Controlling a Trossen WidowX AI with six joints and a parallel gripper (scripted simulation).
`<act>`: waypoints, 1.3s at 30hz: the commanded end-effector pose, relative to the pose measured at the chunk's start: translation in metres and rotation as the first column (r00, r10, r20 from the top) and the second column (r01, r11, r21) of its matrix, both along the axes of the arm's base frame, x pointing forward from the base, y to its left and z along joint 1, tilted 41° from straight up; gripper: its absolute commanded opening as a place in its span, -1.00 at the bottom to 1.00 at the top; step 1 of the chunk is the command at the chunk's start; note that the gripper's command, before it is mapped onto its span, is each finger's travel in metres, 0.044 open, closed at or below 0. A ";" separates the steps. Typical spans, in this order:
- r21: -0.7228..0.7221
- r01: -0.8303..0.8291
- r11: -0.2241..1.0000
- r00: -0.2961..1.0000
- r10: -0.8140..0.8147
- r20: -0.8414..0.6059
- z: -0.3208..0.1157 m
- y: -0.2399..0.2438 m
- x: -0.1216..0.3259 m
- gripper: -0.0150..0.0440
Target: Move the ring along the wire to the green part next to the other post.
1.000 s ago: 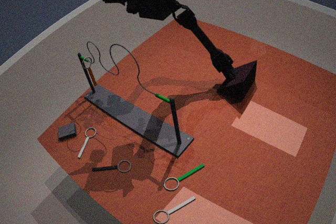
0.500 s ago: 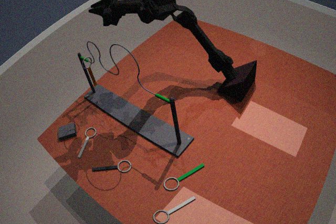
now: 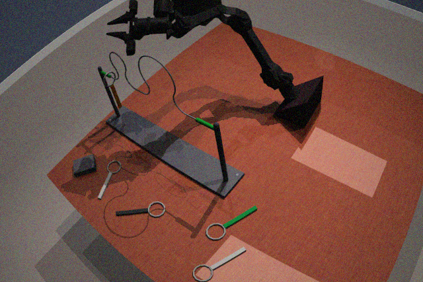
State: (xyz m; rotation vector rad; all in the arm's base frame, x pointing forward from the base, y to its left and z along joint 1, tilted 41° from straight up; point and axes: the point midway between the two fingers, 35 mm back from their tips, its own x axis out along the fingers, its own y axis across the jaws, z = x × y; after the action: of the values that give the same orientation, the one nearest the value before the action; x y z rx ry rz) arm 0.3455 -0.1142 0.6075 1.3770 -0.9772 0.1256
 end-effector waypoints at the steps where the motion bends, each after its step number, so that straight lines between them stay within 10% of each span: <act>1: -0.075 0.051 0.996 0.996 -0.056 -0.075 -0.006 -0.015 -0.001 0.05; 19: -0.491 0.243 0.837 0.797 -0.461 -0.391 -0.057 -0.130 -0.030 0.05; 39: -0.950 -0.025 0.313 0.414 -0.861 -0.294 -0.108 -0.231 -0.069 0.05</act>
State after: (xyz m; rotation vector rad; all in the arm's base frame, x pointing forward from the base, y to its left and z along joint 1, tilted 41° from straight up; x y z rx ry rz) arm 0.2810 -0.3347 0.5067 0.0494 -0.3779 -0.4554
